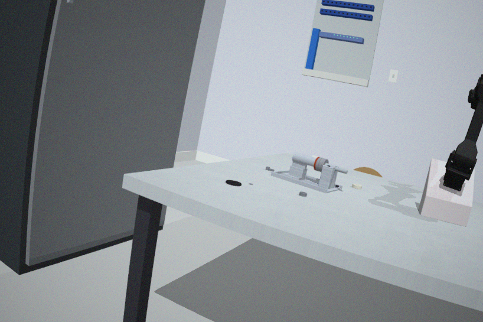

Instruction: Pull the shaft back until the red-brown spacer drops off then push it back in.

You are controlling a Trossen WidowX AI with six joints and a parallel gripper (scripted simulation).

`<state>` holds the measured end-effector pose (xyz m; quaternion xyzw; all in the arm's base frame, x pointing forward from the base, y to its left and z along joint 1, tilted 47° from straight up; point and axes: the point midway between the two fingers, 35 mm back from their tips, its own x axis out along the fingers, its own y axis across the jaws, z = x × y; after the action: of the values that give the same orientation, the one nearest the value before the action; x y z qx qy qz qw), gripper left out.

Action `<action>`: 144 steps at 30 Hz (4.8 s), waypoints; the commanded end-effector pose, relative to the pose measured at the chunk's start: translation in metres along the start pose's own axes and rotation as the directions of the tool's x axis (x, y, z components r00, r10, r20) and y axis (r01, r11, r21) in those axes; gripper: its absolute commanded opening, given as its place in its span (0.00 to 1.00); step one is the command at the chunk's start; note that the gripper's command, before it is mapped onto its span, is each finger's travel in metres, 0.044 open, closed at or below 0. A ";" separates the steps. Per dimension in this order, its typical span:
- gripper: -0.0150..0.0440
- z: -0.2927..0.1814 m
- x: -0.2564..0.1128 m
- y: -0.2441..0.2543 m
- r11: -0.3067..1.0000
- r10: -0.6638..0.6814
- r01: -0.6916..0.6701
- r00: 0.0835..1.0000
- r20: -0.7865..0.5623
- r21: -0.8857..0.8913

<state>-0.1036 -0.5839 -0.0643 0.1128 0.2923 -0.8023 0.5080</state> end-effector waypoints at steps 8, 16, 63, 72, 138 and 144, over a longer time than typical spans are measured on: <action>1.00 0.018 -0.119 0.149 0.788 0.399 -0.330 0.917 0.023 -0.519; 1.00 0.008 -0.224 0.223 0.419 0.614 -0.349 0.789 -0.022 -0.838; 1.00 -0.260 -0.742 0.156 0.329 0.632 0.925 -0.365 -0.684 -0.190; 1.00 -0.260 -0.742 0.156 0.329 0.632 0.925 -0.365 -0.684 -0.190; 1.00 -0.284 -0.750 0.163 0.328 0.791 0.925 -0.380 -0.480 -0.192; 1.00 -0.289 -0.753 0.171 0.328 0.791 0.925 -0.380 -0.480 -0.193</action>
<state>0.3548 0.0941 0.0055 0.8678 0.0476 -0.3002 -0.3932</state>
